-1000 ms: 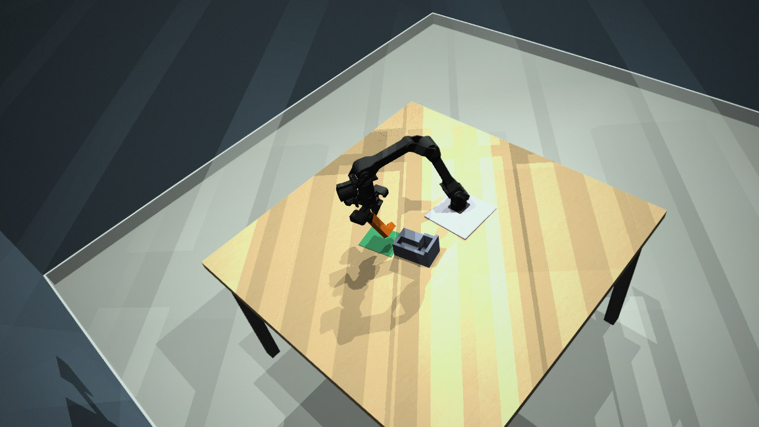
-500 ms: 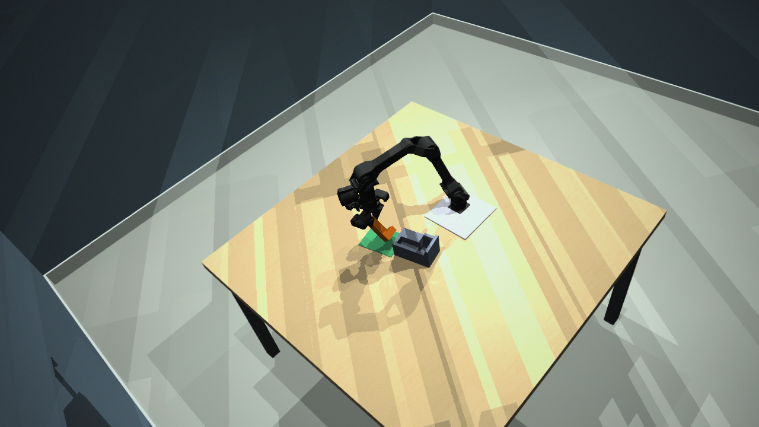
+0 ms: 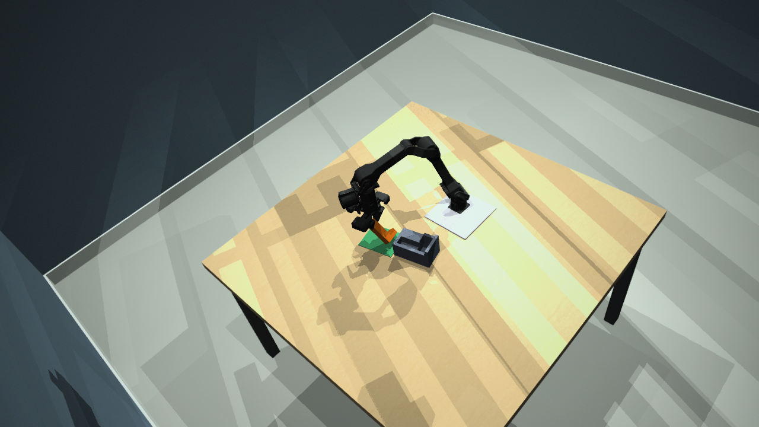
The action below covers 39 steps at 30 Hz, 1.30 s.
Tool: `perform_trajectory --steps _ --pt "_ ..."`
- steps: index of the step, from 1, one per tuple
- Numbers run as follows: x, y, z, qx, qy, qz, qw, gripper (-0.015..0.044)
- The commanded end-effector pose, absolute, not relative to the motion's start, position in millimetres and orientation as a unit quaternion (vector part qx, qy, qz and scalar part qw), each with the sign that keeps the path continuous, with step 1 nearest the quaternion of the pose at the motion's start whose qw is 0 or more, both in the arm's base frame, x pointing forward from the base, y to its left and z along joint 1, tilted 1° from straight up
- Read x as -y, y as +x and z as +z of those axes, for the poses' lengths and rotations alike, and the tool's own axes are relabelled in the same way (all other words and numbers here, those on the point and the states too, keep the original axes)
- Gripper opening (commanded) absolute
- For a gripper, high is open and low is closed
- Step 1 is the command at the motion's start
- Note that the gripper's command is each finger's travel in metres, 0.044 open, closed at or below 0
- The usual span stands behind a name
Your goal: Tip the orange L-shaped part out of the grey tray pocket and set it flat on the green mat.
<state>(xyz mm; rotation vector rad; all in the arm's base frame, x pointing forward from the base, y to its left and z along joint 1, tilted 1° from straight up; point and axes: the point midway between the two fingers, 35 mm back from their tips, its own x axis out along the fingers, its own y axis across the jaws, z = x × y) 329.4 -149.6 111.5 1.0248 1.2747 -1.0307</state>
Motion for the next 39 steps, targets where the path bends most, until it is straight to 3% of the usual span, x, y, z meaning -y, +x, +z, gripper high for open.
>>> perform_trajectory --steps 1,18,28,33,39 --pt "149 328 109 -0.545 0.435 -0.437 0.567 0.0" --pt "149 329 110 -0.544 0.436 -0.439 0.567 0.0" --pt "149 329 112 -0.544 0.436 -0.439 0.567 0.0263" --pt "150 331 145 -0.544 0.436 -0.438 0.567 0.0394" --pt "147 326 197 -0.545 0.435 -0.437 0.567 0.04"
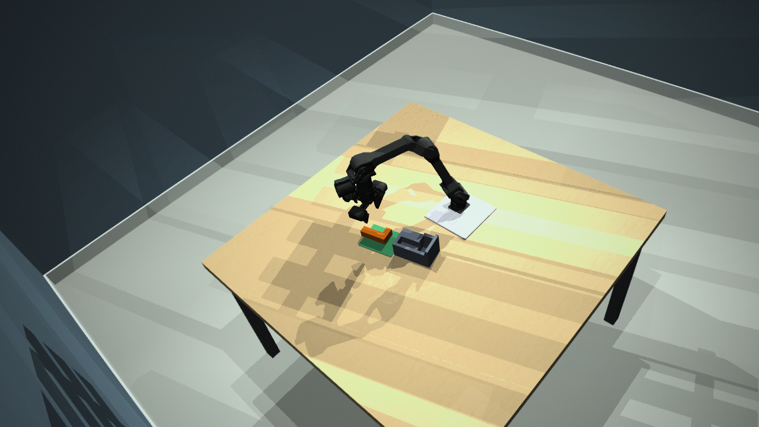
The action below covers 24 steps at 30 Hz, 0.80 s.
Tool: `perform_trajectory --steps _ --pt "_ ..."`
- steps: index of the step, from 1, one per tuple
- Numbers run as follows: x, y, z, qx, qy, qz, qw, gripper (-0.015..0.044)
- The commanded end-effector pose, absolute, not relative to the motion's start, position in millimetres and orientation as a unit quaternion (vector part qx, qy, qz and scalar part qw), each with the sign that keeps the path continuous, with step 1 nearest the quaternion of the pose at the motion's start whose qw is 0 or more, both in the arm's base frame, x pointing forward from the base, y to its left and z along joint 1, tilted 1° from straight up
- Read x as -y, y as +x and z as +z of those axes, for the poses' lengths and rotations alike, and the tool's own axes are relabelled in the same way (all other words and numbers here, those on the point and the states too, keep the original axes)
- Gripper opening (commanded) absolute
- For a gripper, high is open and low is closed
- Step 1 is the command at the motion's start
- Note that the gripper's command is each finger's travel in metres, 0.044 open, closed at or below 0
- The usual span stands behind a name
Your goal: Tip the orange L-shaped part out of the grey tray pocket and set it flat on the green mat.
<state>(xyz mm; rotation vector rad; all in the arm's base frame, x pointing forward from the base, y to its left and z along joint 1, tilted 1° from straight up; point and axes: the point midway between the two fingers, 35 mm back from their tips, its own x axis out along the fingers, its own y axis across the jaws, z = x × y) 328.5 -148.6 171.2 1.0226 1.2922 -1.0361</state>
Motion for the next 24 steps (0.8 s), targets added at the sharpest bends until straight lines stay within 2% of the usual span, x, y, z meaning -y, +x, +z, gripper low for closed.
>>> perform_trajectory --steps 1,24 --pt "147.1 326.3 197.4 -0.545 0.435 -0.437 0.567 0.04" --pt "147.7 326.9 193.7 -0.541 0.436 -0.438 0.57 0.04"
